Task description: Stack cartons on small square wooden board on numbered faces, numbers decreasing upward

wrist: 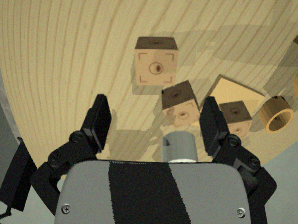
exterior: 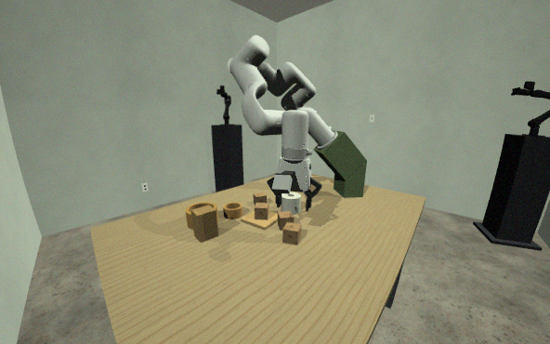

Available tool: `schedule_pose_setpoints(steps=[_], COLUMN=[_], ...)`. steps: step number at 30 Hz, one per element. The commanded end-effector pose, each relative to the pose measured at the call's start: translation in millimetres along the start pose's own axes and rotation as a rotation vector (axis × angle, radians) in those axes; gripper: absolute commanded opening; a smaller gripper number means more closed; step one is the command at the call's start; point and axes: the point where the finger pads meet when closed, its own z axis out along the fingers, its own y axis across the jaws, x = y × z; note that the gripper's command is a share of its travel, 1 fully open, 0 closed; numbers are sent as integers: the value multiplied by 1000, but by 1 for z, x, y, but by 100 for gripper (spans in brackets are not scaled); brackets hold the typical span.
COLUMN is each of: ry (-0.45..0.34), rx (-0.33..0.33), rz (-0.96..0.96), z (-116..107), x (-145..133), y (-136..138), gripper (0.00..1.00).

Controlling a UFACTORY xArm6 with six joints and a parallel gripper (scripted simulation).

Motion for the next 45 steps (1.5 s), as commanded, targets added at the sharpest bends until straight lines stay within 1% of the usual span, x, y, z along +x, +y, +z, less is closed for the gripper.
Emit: schedule_pose_setpoints(steps=[1,11,26,45], ry=[3,3,3,2], rx=[1,0,-1,0], rz=[1,1,1,0], z=[0,3,16,41], x=[1,2,2,2], y=[0,0,0,0], gripper=[100,100,100,100])
